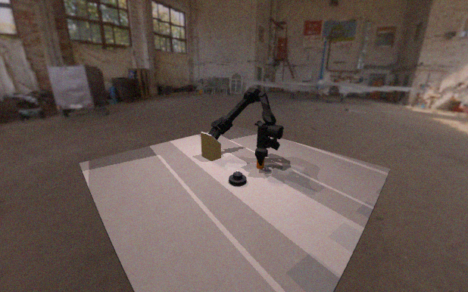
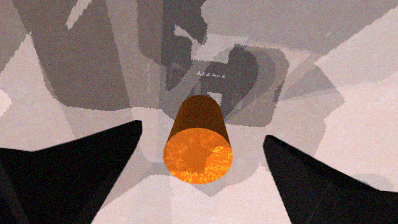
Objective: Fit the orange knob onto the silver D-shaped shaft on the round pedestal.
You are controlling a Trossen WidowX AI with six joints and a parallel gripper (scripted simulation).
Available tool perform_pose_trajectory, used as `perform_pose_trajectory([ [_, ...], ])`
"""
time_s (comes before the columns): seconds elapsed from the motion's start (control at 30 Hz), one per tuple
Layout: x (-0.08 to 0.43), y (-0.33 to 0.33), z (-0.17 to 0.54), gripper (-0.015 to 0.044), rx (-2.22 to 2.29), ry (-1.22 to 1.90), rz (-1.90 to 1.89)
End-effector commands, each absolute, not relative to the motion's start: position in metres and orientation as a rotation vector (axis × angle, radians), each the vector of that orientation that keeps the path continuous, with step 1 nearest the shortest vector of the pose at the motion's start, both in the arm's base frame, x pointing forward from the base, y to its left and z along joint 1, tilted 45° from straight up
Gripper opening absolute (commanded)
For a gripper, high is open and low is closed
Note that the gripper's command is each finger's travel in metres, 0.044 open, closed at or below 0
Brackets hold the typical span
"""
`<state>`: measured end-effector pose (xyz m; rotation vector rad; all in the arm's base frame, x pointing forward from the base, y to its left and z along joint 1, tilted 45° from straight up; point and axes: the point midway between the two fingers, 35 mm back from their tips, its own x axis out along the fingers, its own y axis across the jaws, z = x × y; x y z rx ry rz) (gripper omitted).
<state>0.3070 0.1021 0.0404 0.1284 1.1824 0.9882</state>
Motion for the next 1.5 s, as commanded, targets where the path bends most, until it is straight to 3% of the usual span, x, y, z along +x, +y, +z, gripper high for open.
perform_pose_trajectory([
  [0.0,0.306,0.107,0.035,0.0440,0.138,1.186,0.989],
  [0.47,0.304,0.122,0.022,0.0440,0.141,1.185,0.991],
  [0.8,0.304,0.122,0.022,0.0177,0.141,1.185,0.991],
  [1.0,0.304,0.122,0.022,0.0138,0.141,1.185,0.991],
  [1.17,0.308,0.109,0.032,0.0006,0.136,1.187,0.987],
  [1.47,0.311,0.065,0.072,0.0000,0.129,1.193,0.980],
])
